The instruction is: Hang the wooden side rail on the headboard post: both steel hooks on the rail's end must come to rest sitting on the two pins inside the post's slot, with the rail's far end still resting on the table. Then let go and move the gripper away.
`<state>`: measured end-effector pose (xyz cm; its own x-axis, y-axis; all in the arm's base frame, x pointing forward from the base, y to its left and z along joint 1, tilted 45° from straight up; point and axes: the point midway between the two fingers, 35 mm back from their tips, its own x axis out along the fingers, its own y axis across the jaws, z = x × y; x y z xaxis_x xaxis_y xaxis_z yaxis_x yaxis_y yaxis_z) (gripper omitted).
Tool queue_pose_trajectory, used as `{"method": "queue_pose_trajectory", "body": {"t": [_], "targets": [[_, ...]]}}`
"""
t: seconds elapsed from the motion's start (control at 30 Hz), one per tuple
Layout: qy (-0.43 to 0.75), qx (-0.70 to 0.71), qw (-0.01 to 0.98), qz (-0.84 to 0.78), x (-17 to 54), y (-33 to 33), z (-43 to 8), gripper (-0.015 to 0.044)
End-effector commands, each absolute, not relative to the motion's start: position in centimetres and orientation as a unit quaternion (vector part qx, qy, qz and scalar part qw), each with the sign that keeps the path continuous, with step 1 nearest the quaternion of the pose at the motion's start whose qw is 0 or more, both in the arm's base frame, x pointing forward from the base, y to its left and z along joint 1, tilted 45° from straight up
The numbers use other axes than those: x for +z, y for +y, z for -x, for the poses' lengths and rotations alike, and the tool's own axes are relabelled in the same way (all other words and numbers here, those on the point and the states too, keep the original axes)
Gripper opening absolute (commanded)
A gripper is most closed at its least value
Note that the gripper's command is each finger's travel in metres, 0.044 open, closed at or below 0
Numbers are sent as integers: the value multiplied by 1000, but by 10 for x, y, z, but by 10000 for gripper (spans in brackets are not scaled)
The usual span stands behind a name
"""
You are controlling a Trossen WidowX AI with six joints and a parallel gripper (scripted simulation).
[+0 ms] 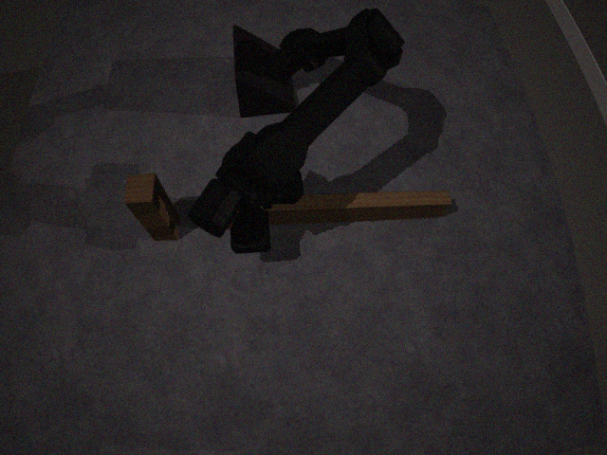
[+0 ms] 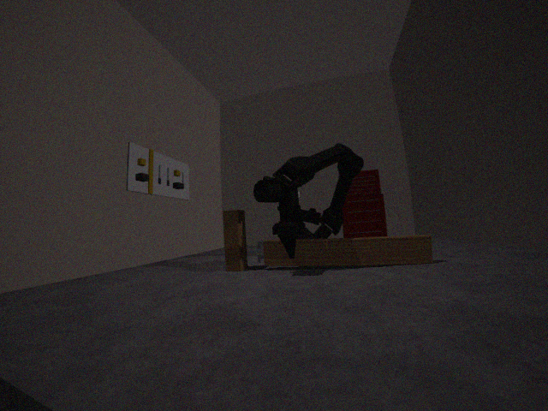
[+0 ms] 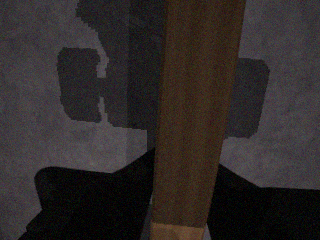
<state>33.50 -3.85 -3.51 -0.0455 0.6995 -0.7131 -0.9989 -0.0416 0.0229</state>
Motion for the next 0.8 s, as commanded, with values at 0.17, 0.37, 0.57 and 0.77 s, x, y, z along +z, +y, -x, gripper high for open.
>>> {"method": "queue_pose_trajectory", "body": {"t": [0.17, 0.37, 0.57, 0.77], "targets": [[272, 664, 637, 282, -31, -45, -338, 0], [272, 664, 637, 282, -30, -46, -338, 0], [272, 664, 637, 282, -29, -47, -338, 0], [272, 664, 637, 282, -28, -47, -338, 0]]}}
